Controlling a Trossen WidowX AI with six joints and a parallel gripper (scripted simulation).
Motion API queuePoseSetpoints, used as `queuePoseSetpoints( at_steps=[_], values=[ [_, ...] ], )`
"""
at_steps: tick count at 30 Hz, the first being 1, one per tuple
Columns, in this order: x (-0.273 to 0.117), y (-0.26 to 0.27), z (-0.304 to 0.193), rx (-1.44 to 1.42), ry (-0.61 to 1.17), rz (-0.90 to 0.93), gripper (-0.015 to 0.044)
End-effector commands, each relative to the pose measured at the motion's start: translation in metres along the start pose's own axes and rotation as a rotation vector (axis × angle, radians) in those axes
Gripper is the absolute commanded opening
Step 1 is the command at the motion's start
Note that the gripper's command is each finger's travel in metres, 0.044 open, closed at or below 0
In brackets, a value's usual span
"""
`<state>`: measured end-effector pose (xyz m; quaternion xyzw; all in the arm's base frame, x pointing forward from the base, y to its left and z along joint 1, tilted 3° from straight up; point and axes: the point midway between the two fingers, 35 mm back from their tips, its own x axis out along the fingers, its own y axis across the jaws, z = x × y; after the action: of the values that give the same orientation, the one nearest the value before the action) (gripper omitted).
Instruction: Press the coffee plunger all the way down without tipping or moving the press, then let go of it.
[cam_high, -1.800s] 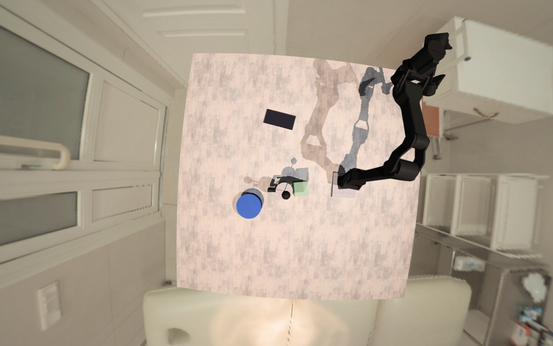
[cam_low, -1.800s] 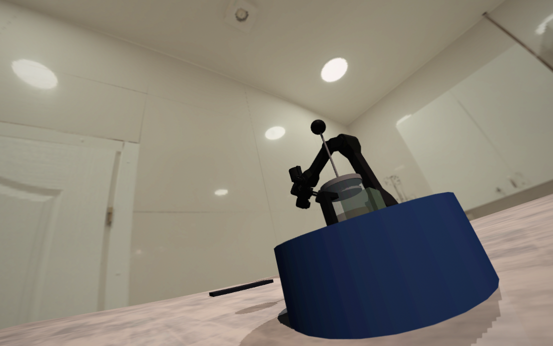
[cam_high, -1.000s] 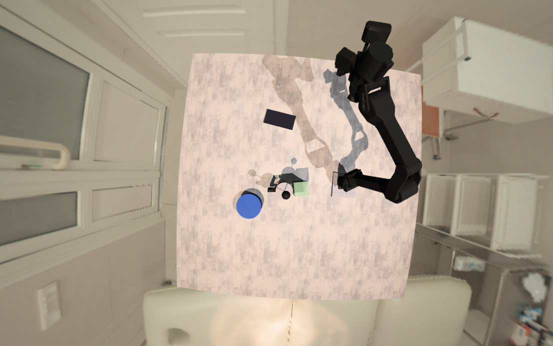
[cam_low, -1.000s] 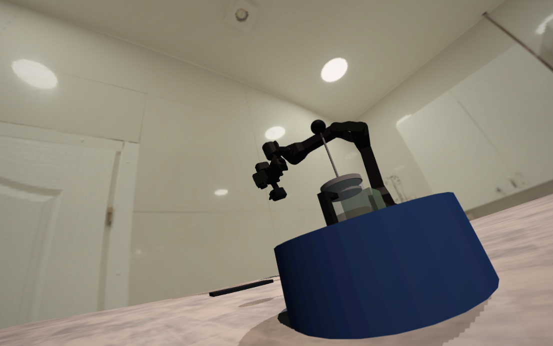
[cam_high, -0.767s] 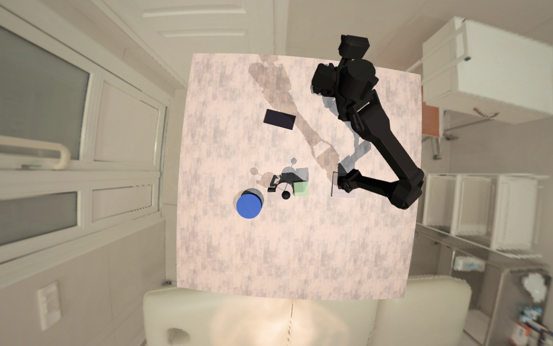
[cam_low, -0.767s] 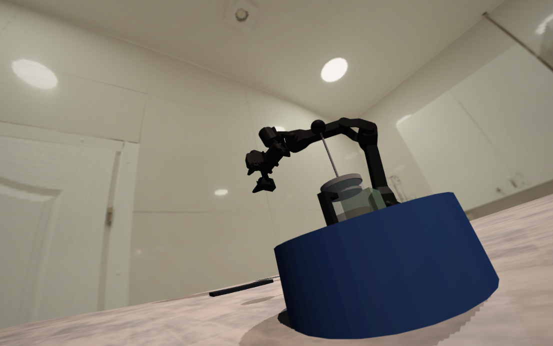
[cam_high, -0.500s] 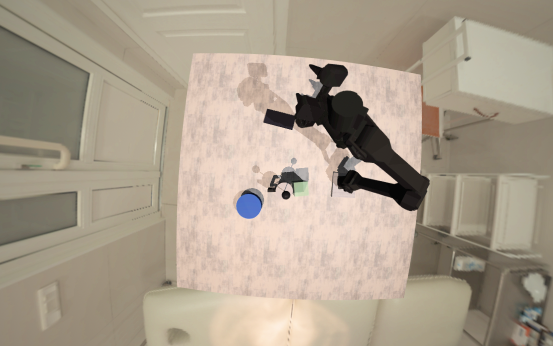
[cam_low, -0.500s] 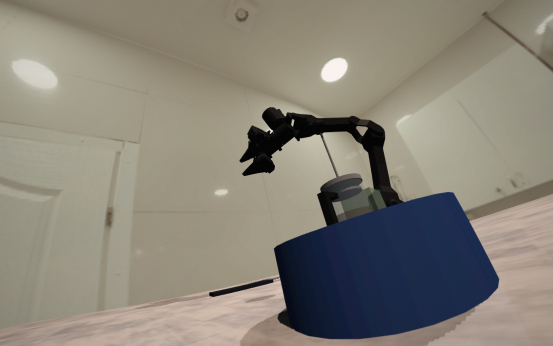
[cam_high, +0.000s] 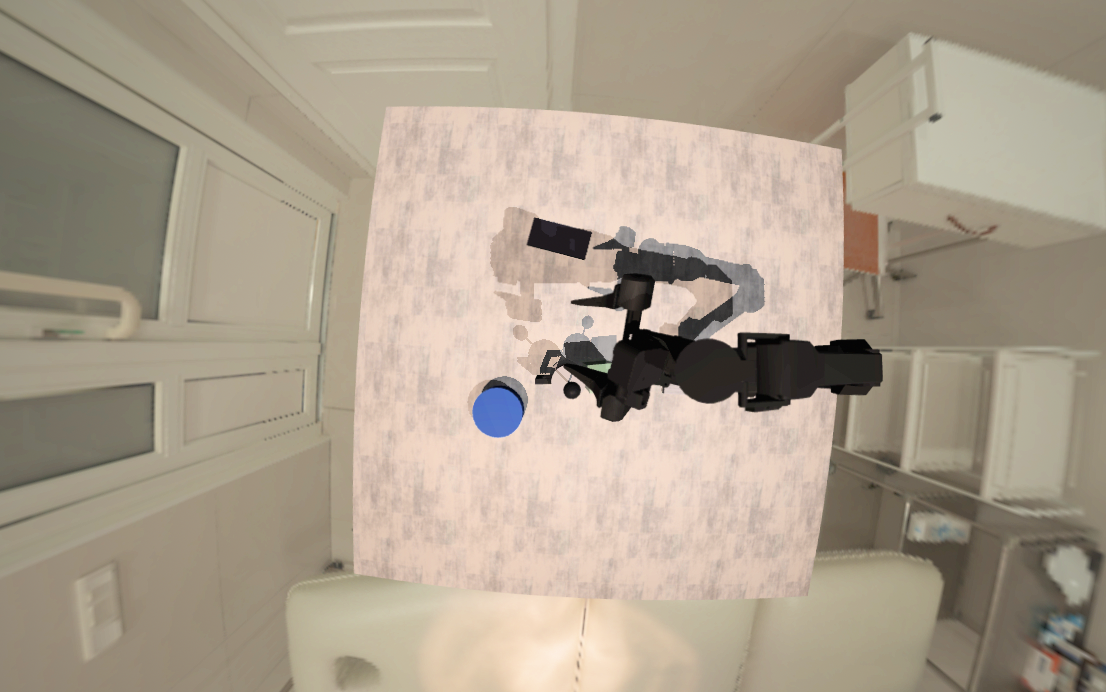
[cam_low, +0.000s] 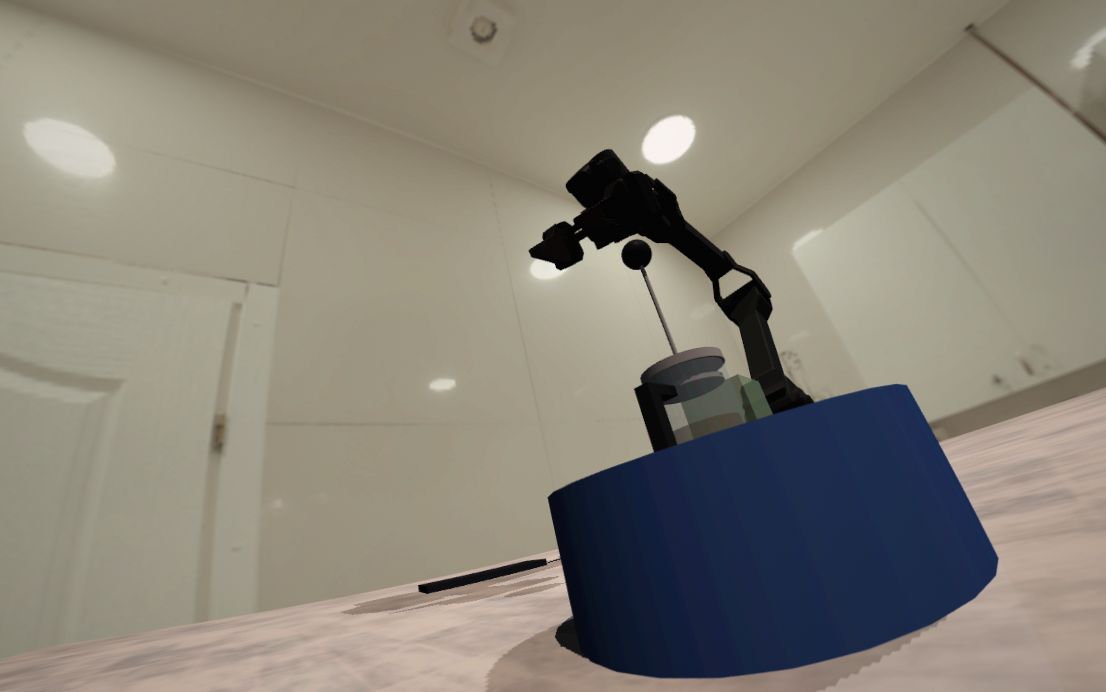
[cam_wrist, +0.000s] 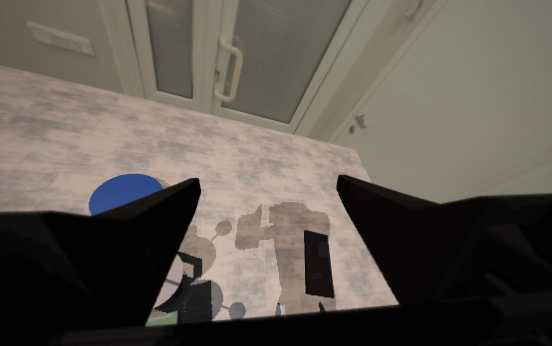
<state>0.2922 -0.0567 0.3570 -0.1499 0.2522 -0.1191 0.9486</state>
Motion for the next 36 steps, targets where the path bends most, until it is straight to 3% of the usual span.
queuePoseSetpoints(
  at_steps=[1,13,36],
  values=[
    [-0.042,0.066,-0.006,0.153,0.001,0.279,0.044],
    [-0.021,0.091,-0.059,0.175,0.009,0.317,0.044],
    [0.005,0.098,-0.058,0.178,0.007,0.313,0.044]
  ],
)
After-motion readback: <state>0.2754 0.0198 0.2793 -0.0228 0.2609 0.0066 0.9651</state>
